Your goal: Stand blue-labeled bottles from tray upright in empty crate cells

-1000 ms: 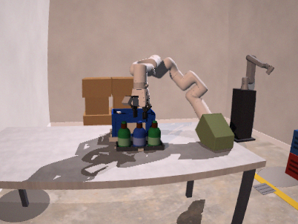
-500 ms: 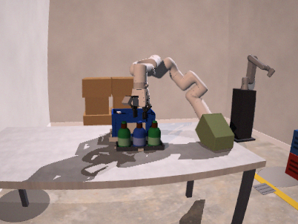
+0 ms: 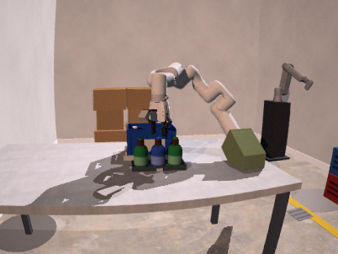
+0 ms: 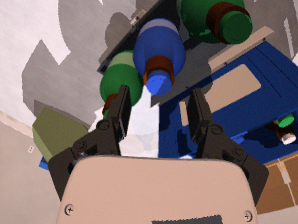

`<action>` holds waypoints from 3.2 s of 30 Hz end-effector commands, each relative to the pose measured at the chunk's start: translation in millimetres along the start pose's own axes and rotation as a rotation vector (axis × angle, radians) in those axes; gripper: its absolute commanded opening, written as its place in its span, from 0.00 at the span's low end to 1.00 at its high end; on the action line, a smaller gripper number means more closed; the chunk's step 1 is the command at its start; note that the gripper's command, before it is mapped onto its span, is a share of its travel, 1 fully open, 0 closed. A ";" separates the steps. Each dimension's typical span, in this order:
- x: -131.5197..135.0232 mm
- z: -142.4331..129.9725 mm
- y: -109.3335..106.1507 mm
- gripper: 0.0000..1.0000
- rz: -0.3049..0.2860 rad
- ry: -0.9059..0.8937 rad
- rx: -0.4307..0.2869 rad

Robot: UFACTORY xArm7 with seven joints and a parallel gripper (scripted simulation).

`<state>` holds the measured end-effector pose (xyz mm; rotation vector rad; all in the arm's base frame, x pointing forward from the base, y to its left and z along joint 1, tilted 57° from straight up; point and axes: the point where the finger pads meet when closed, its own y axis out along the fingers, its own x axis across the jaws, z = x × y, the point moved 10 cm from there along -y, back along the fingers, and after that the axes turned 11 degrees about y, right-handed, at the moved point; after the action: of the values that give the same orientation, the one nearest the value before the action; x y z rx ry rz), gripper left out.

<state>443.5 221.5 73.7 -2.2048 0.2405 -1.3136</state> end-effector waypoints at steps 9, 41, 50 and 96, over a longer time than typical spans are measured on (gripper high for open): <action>-0.5 0.5 7.2 0.65 0.001 0.000 0.005; -0.5 0.6 33.0 0.65 0.001 0.000 0.005; -0.5 0.6 33.2 0.65 0.001 0.000 0.005; -0.5 0.6 33.2 0.00 0.001 0.000 0.005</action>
<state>447.9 192.0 54.2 -2.2047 0.2406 -1.3133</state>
